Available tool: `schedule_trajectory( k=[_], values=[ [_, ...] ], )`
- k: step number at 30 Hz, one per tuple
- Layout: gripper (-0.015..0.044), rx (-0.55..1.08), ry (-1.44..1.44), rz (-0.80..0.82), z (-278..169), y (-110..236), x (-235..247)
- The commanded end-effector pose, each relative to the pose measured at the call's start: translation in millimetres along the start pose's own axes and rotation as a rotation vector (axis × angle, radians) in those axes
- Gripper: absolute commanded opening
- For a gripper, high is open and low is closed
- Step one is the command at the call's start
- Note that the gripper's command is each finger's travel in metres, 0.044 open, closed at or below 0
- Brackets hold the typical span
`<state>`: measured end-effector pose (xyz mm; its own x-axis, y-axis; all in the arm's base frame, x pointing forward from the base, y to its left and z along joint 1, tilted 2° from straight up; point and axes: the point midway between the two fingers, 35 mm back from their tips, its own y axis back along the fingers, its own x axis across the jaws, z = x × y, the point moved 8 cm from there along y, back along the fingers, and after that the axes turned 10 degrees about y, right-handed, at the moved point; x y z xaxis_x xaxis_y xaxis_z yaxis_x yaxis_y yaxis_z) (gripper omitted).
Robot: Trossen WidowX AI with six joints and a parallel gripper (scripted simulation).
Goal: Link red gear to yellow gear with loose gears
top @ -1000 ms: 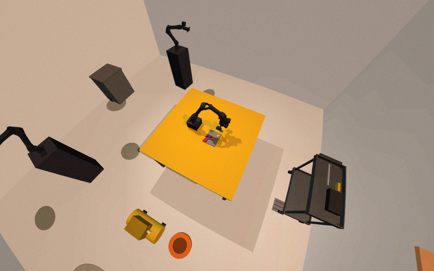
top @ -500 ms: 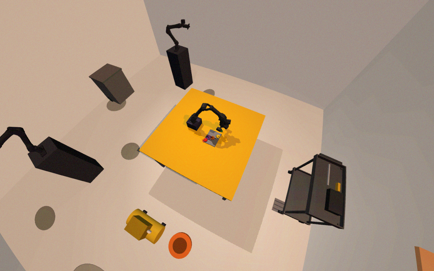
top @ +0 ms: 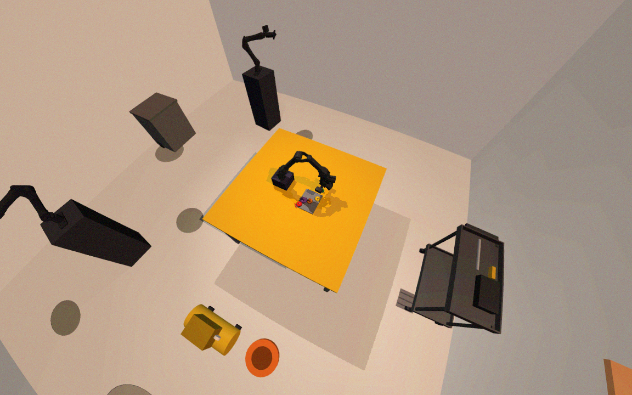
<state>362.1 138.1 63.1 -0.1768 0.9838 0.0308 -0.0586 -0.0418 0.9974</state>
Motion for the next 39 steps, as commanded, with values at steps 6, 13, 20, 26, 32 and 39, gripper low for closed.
schedule_trajectory(
  k=[6, 13, 20, 26, 32, 39],
  values=[
    [0.0414, 0.008, -0.006, -0.006, -2, -5, -1],
    [0.0230, 0.008, -0.006, -0.006, -2, -5, -1],
    [0.0066, 0.008, -0.006, -0.006, -2, -5, -1],
    [0.0026, 0.008, -0.006, -0.006, -2, -5, -1],
    [0.0000, 0.008, -0.006, -0.006, 0, 7, 0],
    [0.0000, 0.008, -0.006, -0.006, 3, 32, 0]
  ],
)
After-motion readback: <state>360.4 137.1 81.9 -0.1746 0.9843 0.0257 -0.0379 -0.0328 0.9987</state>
